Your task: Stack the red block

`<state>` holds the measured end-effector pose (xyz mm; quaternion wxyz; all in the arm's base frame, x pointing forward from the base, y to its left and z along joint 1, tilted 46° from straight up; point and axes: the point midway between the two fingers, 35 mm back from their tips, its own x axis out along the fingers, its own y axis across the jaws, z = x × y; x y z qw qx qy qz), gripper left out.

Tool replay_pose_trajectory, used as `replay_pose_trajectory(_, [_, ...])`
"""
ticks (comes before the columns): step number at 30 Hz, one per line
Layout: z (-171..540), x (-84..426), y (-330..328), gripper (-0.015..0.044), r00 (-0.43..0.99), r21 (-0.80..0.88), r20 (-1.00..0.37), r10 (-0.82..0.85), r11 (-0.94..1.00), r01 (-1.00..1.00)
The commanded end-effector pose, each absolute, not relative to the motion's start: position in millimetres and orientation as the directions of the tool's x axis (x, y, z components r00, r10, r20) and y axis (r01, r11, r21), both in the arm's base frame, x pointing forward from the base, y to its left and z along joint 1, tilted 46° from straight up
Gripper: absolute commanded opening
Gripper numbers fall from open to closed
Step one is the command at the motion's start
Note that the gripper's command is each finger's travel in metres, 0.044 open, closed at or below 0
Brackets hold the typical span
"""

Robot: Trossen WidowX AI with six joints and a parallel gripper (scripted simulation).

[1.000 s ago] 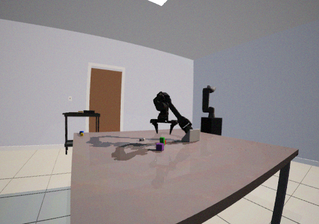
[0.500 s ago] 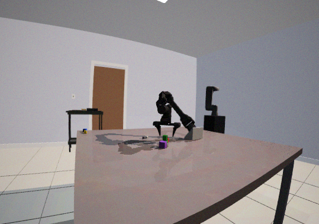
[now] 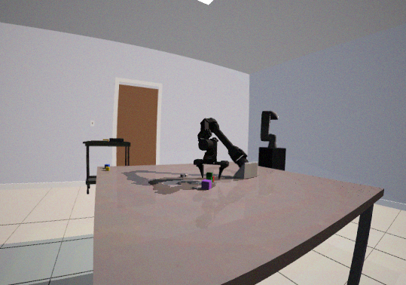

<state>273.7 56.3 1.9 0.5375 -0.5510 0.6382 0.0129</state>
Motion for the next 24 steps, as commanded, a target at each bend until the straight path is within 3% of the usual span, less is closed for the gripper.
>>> replay_pose_trajectory(1, [-3.7, 272.2, 48.2, 0.0440, 0.179, -0.574, -0.694, -0.697, 0.385, -0.723])
replay_pose_trajectory(20, [-4.4, 272.3, 47.5, 0.0440, 0.179, -0.574, -0.694, -0.697, 0.385, -0.723])
replay_pose_trajectory(24, [-4.4, 272.3, 47.5, 0.0335, 0.179, -0.574, -0.694, -0.697, 0.385, -0.723])
